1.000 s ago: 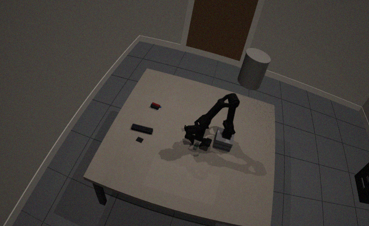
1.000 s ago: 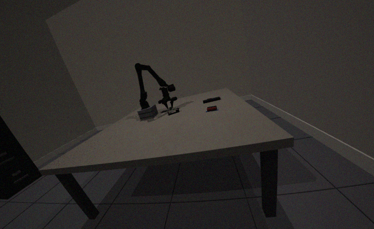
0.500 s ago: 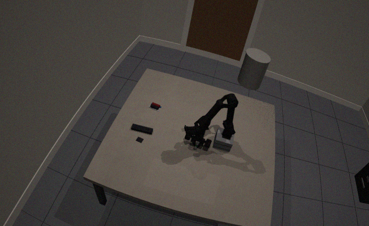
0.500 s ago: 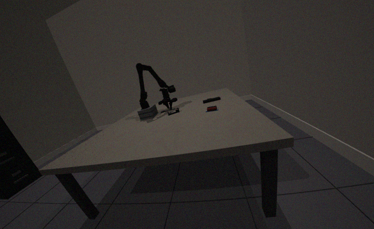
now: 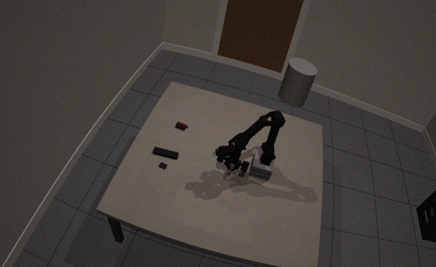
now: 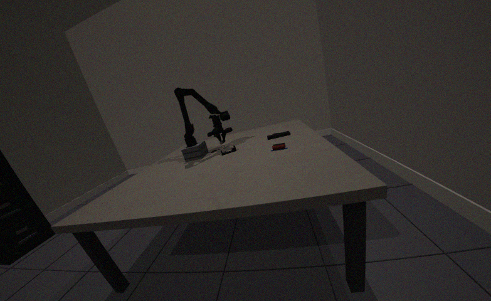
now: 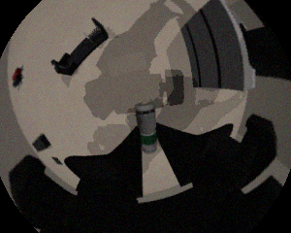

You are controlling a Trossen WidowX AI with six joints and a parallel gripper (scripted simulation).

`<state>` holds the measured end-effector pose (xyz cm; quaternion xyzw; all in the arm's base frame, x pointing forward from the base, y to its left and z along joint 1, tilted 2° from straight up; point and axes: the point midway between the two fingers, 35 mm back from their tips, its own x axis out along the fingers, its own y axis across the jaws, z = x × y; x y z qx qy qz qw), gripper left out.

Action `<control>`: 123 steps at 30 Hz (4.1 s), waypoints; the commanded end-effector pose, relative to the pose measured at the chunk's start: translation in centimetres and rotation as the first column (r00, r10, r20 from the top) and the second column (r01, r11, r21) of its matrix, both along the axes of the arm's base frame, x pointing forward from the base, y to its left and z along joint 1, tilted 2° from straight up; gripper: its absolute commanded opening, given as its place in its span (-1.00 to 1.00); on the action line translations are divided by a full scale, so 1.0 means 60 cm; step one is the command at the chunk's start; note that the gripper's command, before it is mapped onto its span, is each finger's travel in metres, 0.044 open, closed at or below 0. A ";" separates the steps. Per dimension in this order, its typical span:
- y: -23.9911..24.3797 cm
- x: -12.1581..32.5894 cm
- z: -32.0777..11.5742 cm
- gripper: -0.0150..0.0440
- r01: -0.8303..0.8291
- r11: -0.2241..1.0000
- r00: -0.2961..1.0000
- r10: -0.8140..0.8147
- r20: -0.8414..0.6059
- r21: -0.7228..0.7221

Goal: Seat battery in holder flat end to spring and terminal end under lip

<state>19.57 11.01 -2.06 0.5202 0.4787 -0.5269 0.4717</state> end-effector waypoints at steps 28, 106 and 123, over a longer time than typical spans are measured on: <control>-0.094 0.081 0.041 -0.25 -0.792 0.611 0.611 0.792 0.009 -0.001; -0.261 0.137 -0.020 -0.25 -0.799 -0.471 -0.504 0.864 -0.011 -0.373; -0.264 0.126 -0.031 -0.25 -0.744 -0.454 -0.509 0.860 -0.023 -0.490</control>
